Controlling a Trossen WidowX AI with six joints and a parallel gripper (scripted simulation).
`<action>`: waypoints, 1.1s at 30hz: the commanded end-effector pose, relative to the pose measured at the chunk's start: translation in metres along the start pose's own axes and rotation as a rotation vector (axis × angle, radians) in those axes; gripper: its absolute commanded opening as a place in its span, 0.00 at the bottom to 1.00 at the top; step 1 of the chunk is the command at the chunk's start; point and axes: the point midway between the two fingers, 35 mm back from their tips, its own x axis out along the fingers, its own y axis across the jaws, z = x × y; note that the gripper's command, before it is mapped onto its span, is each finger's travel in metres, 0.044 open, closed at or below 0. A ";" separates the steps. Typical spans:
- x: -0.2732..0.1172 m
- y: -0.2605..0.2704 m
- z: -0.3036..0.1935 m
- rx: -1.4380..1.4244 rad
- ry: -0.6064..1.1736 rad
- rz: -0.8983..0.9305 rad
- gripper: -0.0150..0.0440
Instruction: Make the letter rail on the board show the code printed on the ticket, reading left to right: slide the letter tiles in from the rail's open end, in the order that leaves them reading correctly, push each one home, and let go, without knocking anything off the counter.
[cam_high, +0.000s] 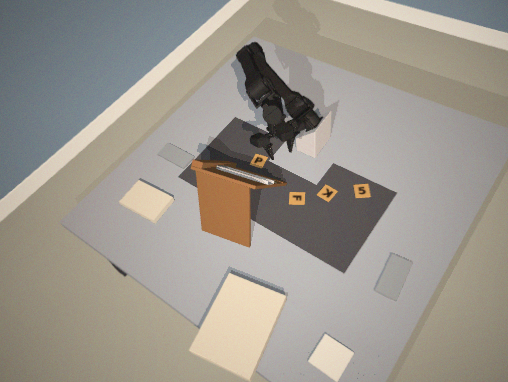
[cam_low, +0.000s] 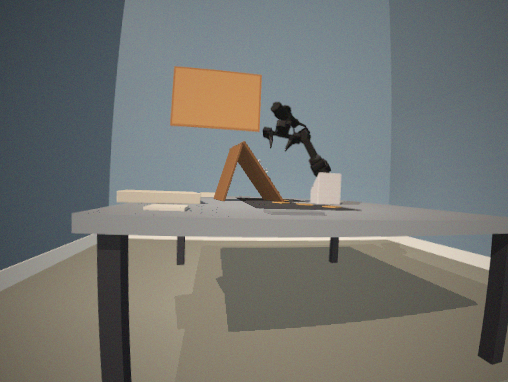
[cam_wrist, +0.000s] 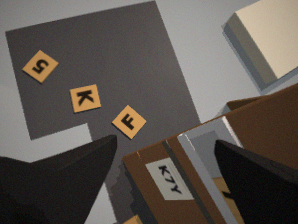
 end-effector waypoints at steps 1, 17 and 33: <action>0.055 0.036 0.024 0.310 0.115 0.061 0.83; 0.138 0.107 0.034 0.892 0.326 0.020 0.83; 0.189 0.164 0.014 1.292 0.471 -0.108 0.83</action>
